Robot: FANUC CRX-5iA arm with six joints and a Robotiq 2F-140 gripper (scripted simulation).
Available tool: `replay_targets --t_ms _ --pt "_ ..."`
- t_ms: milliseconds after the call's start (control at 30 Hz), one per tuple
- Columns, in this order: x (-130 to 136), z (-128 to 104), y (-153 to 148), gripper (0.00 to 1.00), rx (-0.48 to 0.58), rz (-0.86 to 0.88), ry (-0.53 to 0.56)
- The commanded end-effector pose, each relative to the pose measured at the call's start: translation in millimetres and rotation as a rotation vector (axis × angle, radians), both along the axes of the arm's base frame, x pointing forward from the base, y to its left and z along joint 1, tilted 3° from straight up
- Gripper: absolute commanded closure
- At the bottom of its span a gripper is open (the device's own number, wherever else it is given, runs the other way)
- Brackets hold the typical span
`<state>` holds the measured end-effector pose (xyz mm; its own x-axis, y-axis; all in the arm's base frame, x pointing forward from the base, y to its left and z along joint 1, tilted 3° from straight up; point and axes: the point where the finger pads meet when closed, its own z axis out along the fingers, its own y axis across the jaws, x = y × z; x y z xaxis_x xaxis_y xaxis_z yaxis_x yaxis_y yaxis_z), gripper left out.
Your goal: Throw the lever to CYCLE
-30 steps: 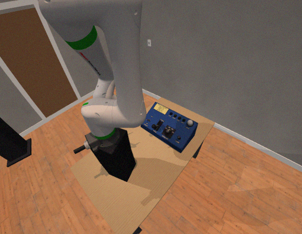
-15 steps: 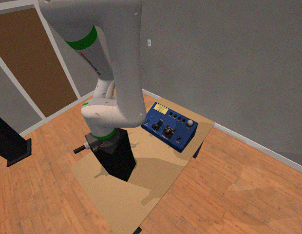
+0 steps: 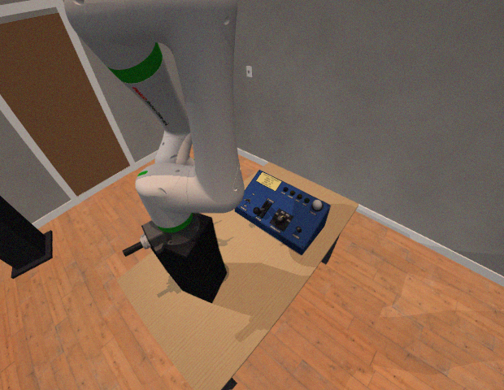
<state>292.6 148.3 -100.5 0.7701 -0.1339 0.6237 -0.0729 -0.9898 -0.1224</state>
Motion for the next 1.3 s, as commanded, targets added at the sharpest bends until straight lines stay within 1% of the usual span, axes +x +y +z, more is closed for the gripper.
replay_targets --t_ms 0,267,433,533,633,700,833,867,900,933,967,1033,1067,1100,1133,1267 --pt "0 0 0 0.0 0.0 0.0 0.0" --pt "0 0 0 0.0 0.004 -0.005 0.001" --pt "0 -2 -2 0.0 0.037 -0.052 0.011" --pt "1 -5 -5 0.0 0.082 -0.118 0.024" --pt "2 -9 -10 0.0 0.151 -0.217 0.043" --pt "2 -9 -10 0.0 0.151 -0.217 0.043" --pt "3 -16 -18 0.0 0.281 -0.409 0.075" --pt "3 -16 -18 0.0 0.281 -0.409 0.075" --pt "3 -18 -20 0.0 0.32 -0.468 0.084" --pt "3 -18 -20 0.0 0.32 -0.468 0.084" --pt "4 -21 -23 0.0 0.362 -0.532 0.094" --pt "4 -21 -23 0.0 0.362 -0.532 0.094" --pt "4 -23 -25 0.0 0.406 -0.599 0.103" --pt "4 -23 -25 0.0 0.406 -0.599 0.103" --pt "4 -25 -28 0.0 0.454 -0.672 0.113" --pt "4 -25 -28 0.0 0.454 -0.672 0.113"
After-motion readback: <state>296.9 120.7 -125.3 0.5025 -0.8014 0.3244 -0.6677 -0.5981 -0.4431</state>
